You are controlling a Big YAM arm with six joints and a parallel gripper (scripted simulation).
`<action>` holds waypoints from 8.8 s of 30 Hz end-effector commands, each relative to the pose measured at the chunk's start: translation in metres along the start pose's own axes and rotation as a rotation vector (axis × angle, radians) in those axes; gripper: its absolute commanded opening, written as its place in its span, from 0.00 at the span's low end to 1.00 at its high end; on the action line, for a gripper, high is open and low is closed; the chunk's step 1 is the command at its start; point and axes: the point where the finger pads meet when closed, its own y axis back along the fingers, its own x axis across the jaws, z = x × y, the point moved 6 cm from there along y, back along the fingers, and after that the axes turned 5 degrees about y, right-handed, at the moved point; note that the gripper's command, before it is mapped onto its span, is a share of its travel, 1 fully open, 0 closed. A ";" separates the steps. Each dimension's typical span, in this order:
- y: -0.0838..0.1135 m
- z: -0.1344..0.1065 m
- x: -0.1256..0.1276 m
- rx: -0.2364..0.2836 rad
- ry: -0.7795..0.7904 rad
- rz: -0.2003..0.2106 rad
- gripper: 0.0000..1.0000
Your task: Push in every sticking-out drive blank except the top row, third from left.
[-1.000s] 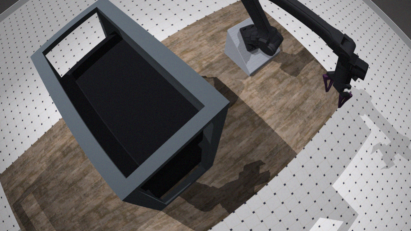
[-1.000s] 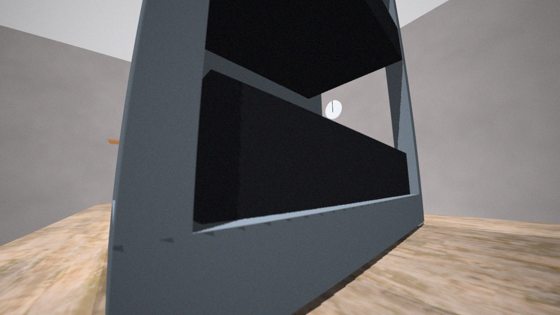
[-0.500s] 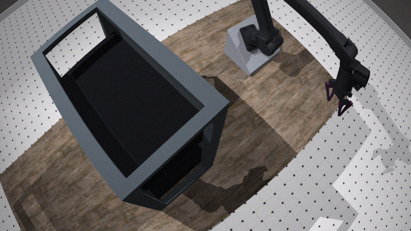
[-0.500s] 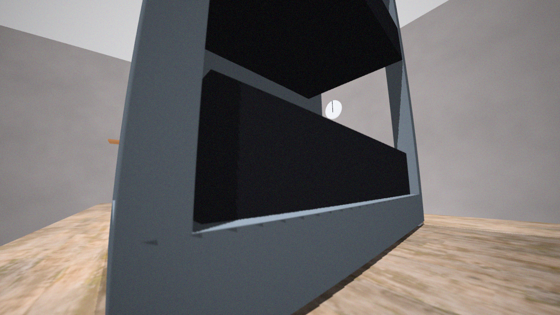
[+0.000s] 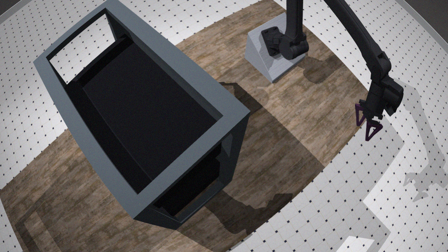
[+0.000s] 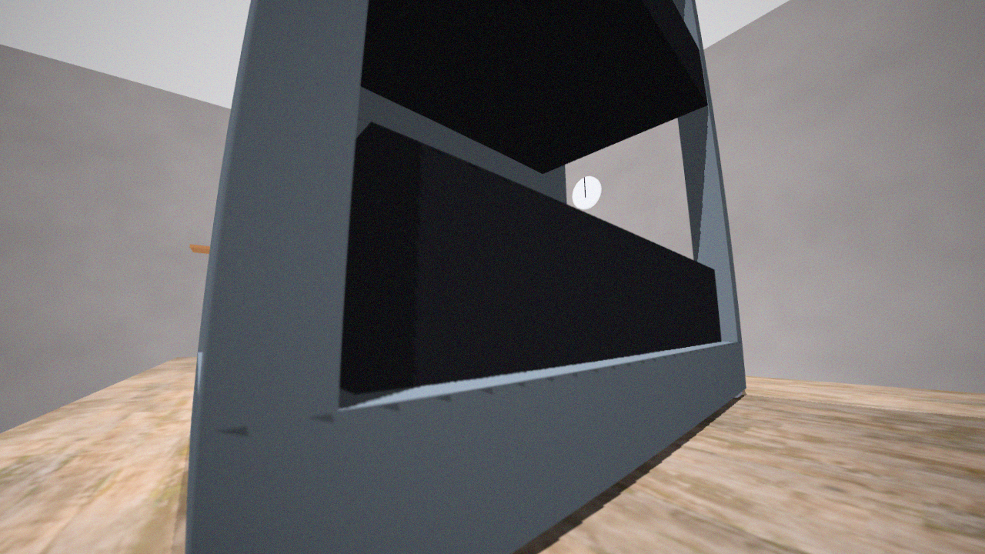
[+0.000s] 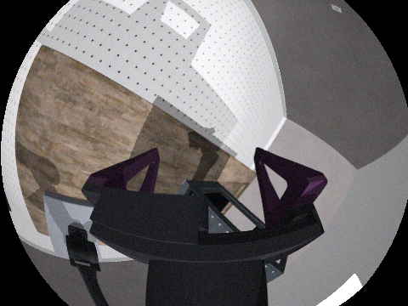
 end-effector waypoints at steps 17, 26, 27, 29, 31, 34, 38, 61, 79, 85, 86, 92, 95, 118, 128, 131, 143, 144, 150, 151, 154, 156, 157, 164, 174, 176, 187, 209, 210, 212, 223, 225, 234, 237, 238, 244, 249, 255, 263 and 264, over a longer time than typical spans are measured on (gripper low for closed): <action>-0.030 -0.045 -0.106 0.115 -0.260 -0.326 1.00; -0.038 -0.098 -0.151 0.194 -0.334 -0.505 1.00; -0.038 -0.105 -0.156 0.204 -0.339 -0.524 1.00; -0.038 -0.120 -0.165 0.224 -0.347 -0.563 1.00; -0.038 -0.120 -0.165 0.224 -0.347 -0.563 1.00; -0.035 -0.144 -0.178 0.254 -0.355 -0.621 1.00; -0.028 -0.178 -0.194 0.295 -0.359 -0.699 1.00; 0.095 -0.348 -0.237 0.532 -0.260 -1.056 1.00; 0.192 -0.488 -0.125 0.710 -0.230 -1.044 1.00; 0.207 -0.524 -0.061 0.735 -0.227 -0.984 1.00; 0.209 -0.530 -0.046 0.736 -0.232 -0.970 1.00; 0.220 -0.550 0.041 0.734 -0.266 -0.900 1.00; 0.222 -0.552 0.079 0.727 -0.283 -0.870 1.00; 0.208 -0.515 0.231 0.664 -0.380 -0.770 1.00; 0.204 -0.500 0.255 0.652 -0.393 -0.759 1.00; 0.206 -0.498 0.258 0.656 -0.395 -0.762 1.00; 0.210 -0.495 0.261 0.667 -0.388 -0.765 1.00; 0.210 -0.495 0.261 0.665 -0.389 -0.764 1.00; 0.210 -0.495 0.262 0.665 -0.393 -0.765 1.00; 0.210 -0.495 0.262 0.666 -0.390 -0.765 1.00; 0.210 -0.495 0.262 0.665 -0.391 -0.764 1.00; 0.210 -0.495 0.262 0.665 -0.391 -0.764 1.00; 0.210 -0.495 0.262 0.665 -0.391 -0.764 1.00; 0.210 -0.495 0.262 0.665 -0.391 -0.764 1.00; 0.204 -0.498 0.260 0.651 -0.391 -0.764 1.00; 0.202 -0.500 0.260 0.644 -0.389 -0.768 1.00; 0.189 -0.567 0.232 0.651 -0.341 -0.769 1.00; 0.157 -0.651 0.201 0.659 -0.327 -0.780 1.00; 0.157 -0.651 0.201 0.659 -0.327 -0.780 1.00; 0.157 -0.651 0.201 0.659 -0.327 -0.780 1.00; 0.157 -0.651 0.201 0.659 -0.327 -0.780 1.00; 0.157 -0.651 0.201 0.659 -0.327 -0.780 1.00; 0.157 -0.651 0.201 0.659 -0.327 -0.780 1.00; 0.157 -0.651 0.201 0.659 -0.327 -0.780 1.00; 0.157 -0.651 0.201 0.659 -0.327 -0.780 1.00; 0.157 -0.651 0.201 0.659 -0.327 -0.780 1.00; 0.157 -0.651 0.201 0.659 -0.327 -0.780 1.00; 0.157 -0.651 0.201 0.659 -0.327 -0.780 1.00; 0.157 -0.651 0.201 0.659 -0.327 -0.780 0.00; 0.157 -0.651 0.201 0.659 -0.327 -0.780 0.00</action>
